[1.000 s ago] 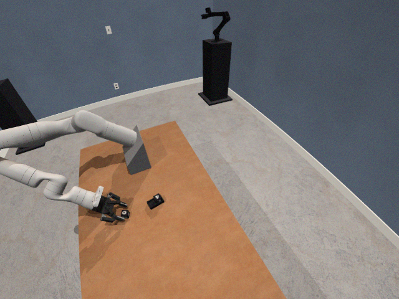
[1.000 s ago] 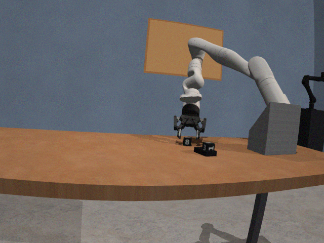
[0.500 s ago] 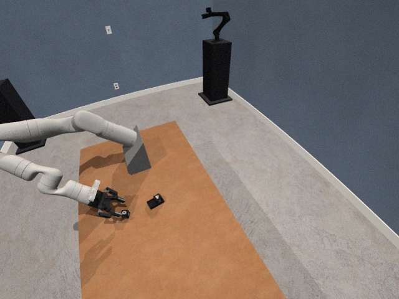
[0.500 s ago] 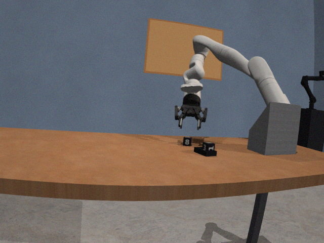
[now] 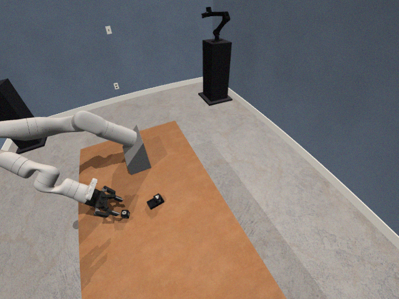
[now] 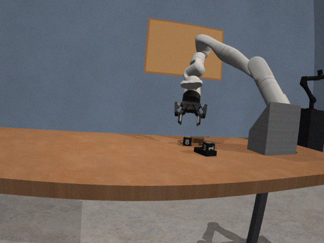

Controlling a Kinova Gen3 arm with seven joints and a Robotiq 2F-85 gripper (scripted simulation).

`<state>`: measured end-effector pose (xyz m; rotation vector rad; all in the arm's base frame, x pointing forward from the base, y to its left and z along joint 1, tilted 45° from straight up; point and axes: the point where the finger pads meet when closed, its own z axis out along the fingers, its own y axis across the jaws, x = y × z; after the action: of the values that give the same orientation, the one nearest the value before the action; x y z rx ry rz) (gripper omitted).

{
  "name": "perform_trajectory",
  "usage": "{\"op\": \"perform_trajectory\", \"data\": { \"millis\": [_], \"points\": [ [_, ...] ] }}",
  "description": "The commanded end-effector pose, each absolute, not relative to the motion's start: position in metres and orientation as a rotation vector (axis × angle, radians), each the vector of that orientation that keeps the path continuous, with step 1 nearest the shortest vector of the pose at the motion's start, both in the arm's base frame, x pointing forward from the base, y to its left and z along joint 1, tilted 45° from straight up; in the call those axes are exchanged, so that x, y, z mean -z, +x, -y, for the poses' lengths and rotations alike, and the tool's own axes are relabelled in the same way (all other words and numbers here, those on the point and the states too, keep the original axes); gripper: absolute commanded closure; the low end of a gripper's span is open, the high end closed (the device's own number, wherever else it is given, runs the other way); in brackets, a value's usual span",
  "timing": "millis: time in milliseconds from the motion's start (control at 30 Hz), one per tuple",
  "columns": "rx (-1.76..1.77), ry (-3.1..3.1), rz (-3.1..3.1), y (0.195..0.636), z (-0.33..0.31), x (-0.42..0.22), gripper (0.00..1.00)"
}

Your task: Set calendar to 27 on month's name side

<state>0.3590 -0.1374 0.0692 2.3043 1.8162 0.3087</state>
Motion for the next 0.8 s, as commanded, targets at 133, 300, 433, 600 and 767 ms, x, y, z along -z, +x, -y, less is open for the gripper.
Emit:
{"op": "perform_trajectory", "data": {
  "millis": [133, 300, 433, 600, 767],
  "points": [
    [-0.297, 2.304, -1.814, 0.3587, 0.1372, -0.0692, 0.31],
    [-0.271, 2.305, -1.810, 0.3575, 0.1363, -0.0679, 0.31],
    [-0.243, 2.304, -1.806, 0.3563, 0.1355, -0.0666, 0.31],
    [-0.185, 2.299, -1.792, 0.3544, 0.1344, -0.0648, 0.31],
    [-0.122, 2.286, -1.769, 0.3537, 0.1340, -0.0641, 0.31]
  ]
}}
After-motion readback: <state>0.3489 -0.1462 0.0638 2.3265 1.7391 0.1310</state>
